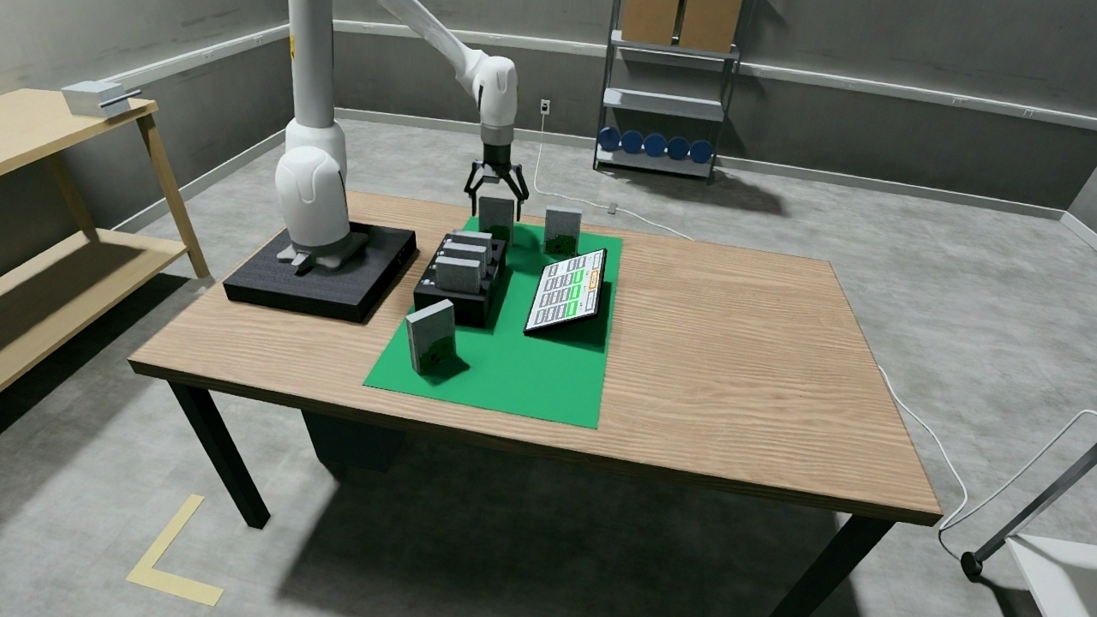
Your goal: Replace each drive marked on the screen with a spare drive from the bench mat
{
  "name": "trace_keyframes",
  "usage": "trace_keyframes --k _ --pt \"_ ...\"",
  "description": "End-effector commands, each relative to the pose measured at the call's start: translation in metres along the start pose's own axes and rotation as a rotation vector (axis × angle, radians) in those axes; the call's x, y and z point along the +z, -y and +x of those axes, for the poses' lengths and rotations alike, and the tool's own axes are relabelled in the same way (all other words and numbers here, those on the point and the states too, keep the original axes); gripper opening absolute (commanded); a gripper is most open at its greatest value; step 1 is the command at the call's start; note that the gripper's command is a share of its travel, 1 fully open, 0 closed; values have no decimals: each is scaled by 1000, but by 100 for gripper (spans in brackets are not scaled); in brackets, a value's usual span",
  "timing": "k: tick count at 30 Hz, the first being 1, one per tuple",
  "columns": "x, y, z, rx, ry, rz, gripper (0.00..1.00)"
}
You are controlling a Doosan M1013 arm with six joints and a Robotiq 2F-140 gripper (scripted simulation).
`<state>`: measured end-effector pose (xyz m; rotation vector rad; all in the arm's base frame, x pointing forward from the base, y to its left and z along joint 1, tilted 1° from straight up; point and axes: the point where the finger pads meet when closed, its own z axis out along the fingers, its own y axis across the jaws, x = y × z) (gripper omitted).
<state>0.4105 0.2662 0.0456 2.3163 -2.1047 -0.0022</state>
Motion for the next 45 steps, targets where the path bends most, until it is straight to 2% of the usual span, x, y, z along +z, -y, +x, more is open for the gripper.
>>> trace_keyframes --k 1,28,38,45 --pt "0 0 0 0 1 1 89" --pt "-4 0 0 0 1 1 89" --pt "-24 0 0 0 1 1 89" --pt "-57 0 0 0 1 1 89"
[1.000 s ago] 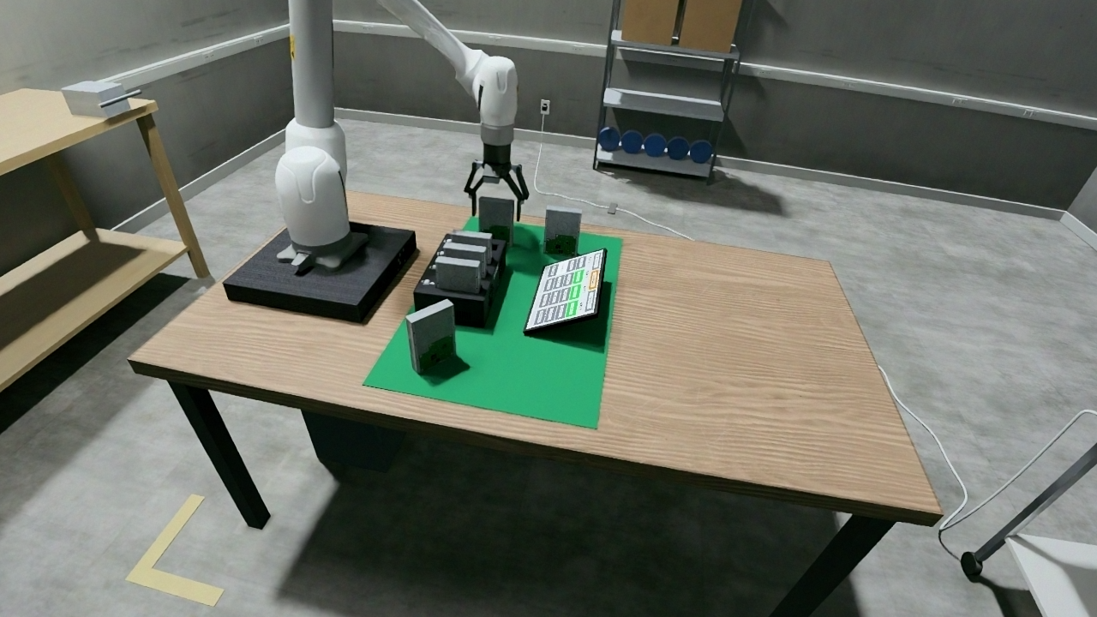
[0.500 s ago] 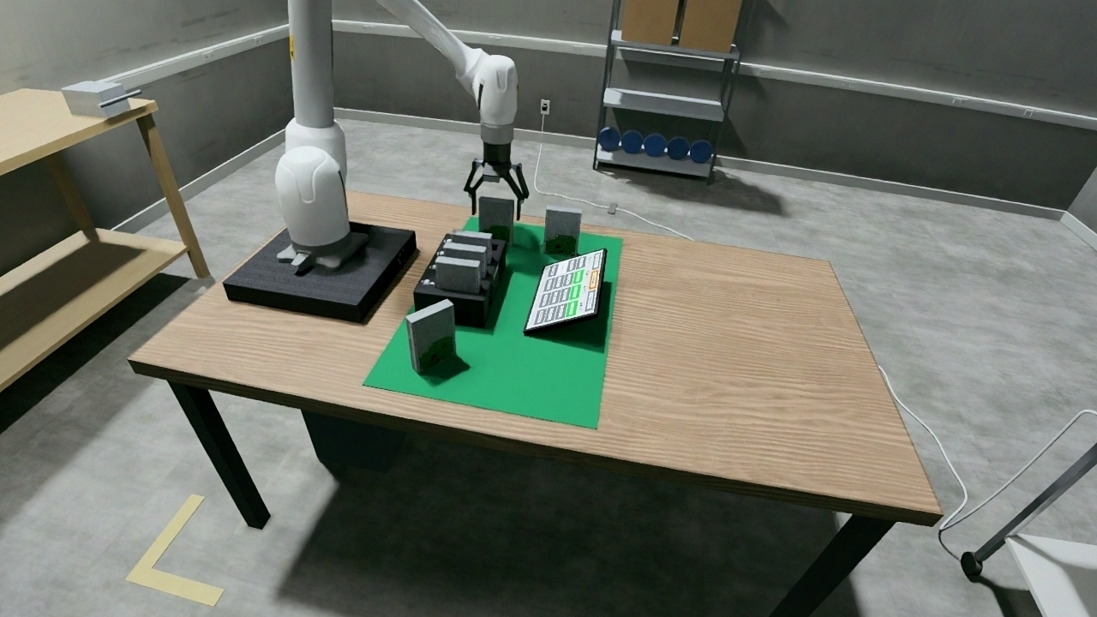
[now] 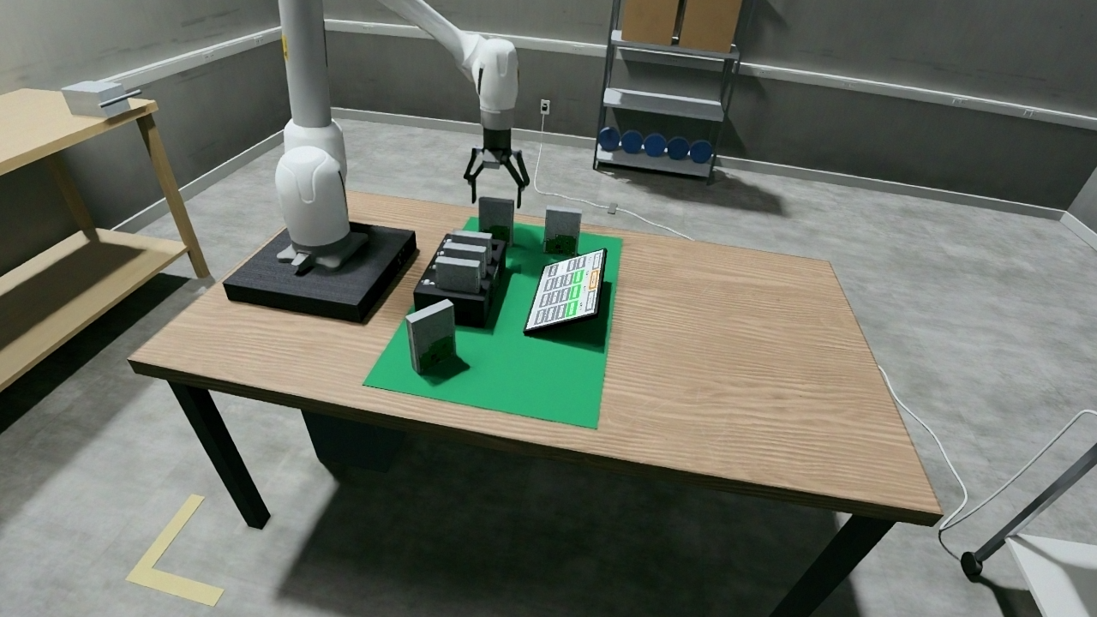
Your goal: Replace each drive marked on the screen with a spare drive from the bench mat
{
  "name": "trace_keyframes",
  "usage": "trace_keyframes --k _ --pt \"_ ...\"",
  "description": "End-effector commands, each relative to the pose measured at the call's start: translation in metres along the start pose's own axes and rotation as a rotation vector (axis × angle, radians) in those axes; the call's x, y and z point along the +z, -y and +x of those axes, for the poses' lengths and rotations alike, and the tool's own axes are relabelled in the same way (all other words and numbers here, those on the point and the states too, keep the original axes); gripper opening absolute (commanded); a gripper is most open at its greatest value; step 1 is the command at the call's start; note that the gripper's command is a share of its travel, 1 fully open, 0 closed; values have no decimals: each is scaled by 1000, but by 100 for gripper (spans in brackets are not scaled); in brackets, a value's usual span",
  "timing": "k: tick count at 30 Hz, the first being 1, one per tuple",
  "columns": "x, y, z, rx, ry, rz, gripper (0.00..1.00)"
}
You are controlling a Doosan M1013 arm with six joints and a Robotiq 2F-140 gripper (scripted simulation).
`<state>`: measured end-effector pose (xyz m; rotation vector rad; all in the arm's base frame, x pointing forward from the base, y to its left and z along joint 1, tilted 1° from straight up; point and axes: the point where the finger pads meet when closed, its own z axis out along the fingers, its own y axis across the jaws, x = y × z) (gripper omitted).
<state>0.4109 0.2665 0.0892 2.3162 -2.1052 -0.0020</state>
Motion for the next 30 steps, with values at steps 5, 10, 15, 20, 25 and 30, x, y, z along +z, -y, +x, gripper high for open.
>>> trace_keyframes --k 5,10,15,20,25,30 --pt "-40 0 0 0 1 0 89" --pt "-54 0 0 0 1 0 89" --pt "-72 0 0 0 1 0 89" --pt "-81 0 0 0 1 0 89" --pt "-82 0 0 0 1 0 89" --pt "-82 0 0 0 1 0 10"
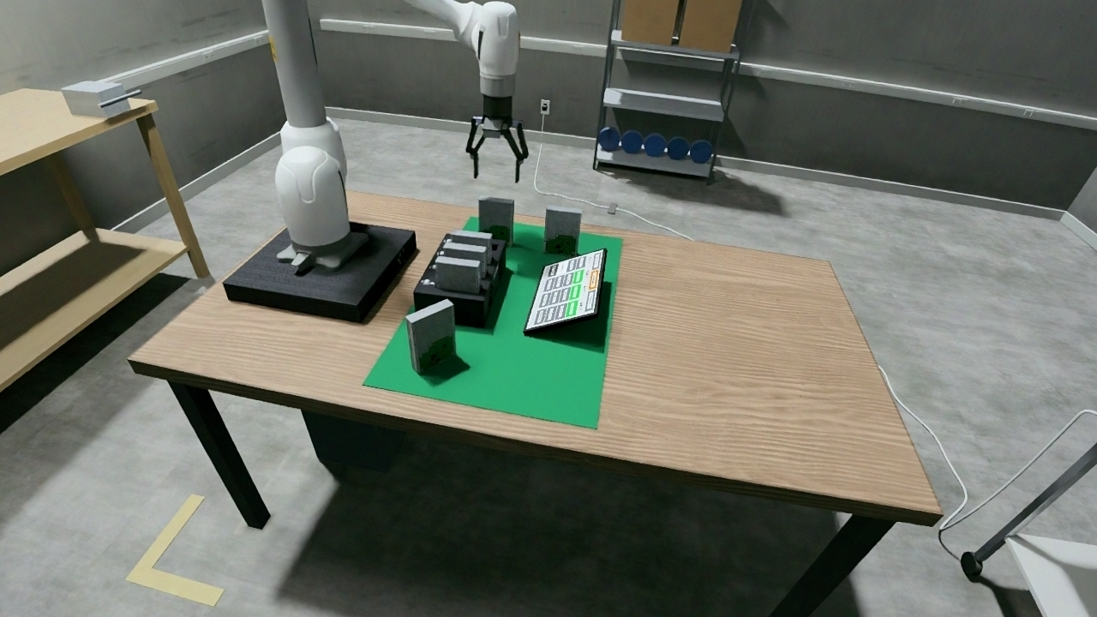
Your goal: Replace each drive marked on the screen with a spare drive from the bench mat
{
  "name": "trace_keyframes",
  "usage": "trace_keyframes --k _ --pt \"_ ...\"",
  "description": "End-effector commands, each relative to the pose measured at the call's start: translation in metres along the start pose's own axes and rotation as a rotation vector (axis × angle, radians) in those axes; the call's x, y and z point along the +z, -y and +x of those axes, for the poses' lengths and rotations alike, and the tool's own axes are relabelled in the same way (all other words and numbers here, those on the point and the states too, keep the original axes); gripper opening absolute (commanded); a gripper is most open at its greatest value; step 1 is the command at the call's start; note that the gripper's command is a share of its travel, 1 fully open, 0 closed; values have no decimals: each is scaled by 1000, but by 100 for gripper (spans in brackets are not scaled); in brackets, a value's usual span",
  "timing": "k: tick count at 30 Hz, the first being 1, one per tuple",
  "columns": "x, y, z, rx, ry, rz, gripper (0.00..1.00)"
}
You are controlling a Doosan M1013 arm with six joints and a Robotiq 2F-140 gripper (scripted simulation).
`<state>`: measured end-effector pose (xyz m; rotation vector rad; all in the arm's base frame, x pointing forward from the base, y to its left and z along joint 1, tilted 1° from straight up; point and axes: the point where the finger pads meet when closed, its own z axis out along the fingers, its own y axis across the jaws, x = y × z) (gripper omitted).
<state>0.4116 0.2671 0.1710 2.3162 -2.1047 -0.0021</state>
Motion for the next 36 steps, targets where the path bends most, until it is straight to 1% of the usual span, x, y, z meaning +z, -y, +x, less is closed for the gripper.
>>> trace_keyframes --k 1,32,36 --pt "-1 0 0 0 1 1 10" --pt "-1 0 0 0 1 1 10" --pt "-1 5 9 -16 1 1 10"
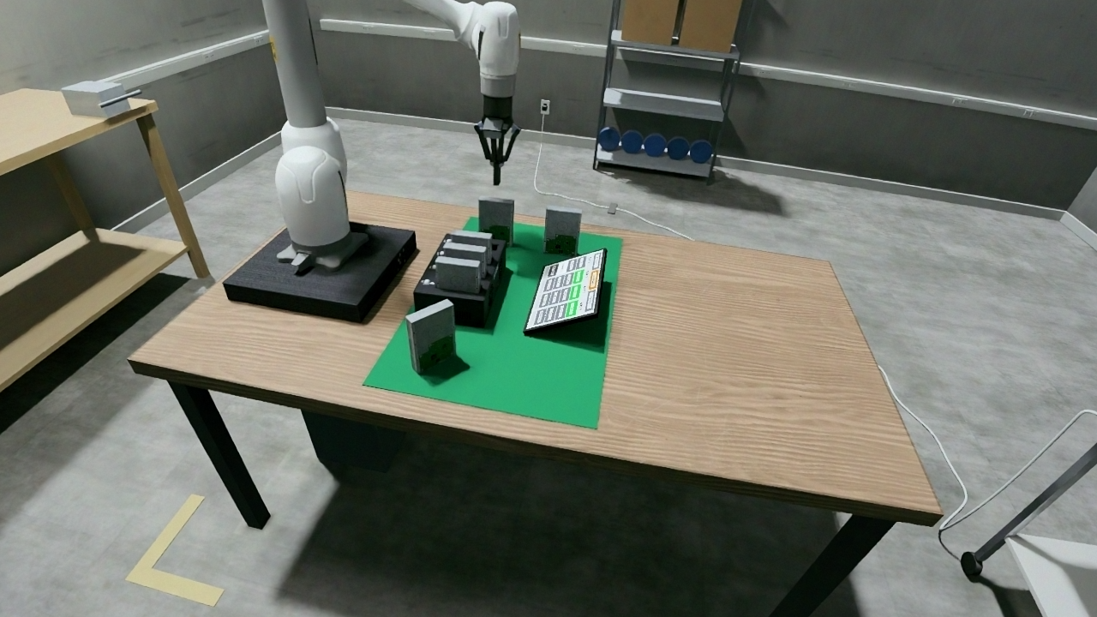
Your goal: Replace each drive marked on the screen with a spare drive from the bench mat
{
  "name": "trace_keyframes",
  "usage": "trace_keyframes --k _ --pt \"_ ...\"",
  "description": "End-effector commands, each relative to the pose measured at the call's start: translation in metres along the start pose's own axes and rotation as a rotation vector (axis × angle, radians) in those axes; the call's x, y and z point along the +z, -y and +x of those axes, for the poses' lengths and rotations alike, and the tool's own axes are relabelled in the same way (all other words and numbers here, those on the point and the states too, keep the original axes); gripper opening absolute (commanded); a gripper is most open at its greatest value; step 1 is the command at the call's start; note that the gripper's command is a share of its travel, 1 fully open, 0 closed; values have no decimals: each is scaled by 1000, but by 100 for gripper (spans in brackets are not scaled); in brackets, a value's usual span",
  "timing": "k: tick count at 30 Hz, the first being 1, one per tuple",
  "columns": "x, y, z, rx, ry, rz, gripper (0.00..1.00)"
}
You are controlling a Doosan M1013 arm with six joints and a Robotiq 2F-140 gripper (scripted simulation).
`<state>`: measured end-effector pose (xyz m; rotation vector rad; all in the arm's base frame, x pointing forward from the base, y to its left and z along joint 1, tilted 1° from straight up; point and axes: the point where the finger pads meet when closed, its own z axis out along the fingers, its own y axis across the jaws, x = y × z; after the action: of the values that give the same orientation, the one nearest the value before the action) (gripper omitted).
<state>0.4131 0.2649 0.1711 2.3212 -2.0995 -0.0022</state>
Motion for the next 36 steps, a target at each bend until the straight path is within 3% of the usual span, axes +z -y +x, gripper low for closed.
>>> trace_keyframes --k 1,4,10,12,13,25,27,29,30,36 --pt "-1 7 13 -21 1 1 10" --pt "-1 21 43 -72 1 1 10" --pt "-1 48 132 -258 1 2 10" --pt "-1 48 132 -258 1 2 10" --pt "-1 55 171 -298 1 2 10" --pt "-1 31 318 -748 0 2 10" --pt "0 23 341 -792 0 1 10" --pt "0 23 341 -792 0 1 10" --pt "0 12 377 -809 0 1 10" --pt "0 -11 446 -848 0 1 10"
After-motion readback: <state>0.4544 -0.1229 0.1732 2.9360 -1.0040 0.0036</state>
